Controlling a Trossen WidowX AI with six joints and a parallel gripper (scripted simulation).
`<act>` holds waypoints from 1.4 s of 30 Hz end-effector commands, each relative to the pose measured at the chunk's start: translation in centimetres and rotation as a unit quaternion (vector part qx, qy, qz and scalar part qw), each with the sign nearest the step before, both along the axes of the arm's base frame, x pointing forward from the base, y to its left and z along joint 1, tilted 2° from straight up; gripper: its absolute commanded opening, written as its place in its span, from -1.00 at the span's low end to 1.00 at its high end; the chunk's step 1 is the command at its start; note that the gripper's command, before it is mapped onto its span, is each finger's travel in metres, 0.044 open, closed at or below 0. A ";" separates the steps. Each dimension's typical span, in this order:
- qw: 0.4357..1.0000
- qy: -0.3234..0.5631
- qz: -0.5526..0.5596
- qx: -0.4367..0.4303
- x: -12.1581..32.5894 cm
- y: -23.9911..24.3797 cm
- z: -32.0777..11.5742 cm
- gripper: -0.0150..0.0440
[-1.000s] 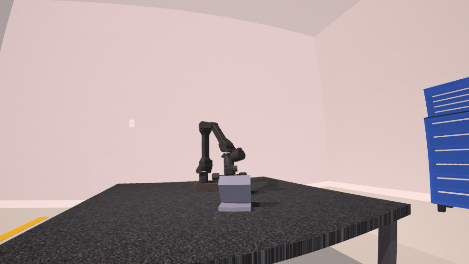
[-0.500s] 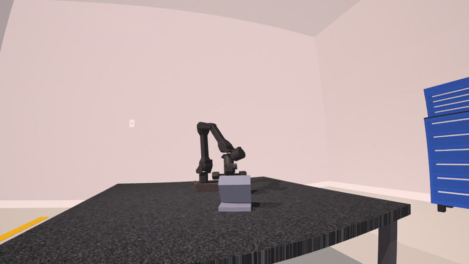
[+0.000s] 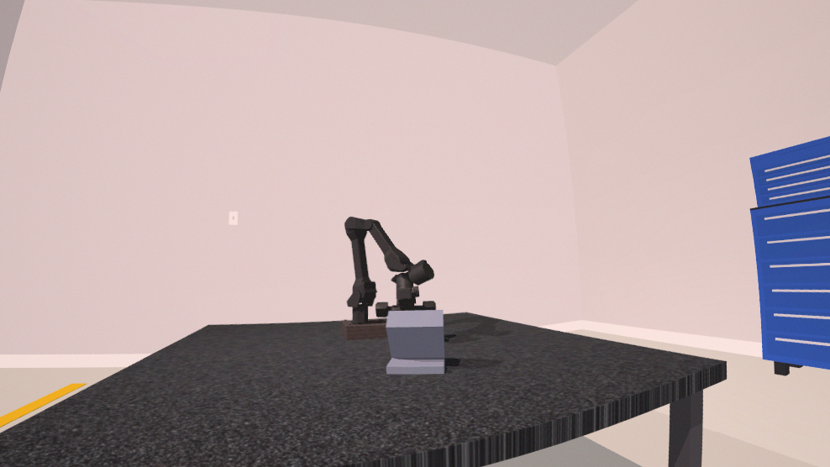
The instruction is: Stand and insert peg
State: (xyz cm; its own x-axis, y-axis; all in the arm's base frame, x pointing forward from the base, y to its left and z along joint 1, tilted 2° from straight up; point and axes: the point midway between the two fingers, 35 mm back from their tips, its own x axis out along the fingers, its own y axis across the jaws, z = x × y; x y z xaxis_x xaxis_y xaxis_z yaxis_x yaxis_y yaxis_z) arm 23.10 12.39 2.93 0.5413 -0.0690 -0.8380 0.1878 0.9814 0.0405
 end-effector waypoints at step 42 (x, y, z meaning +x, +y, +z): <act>0.981 -0.191 -0.010 -0.033 -2.9 0.5 1.0 -0.32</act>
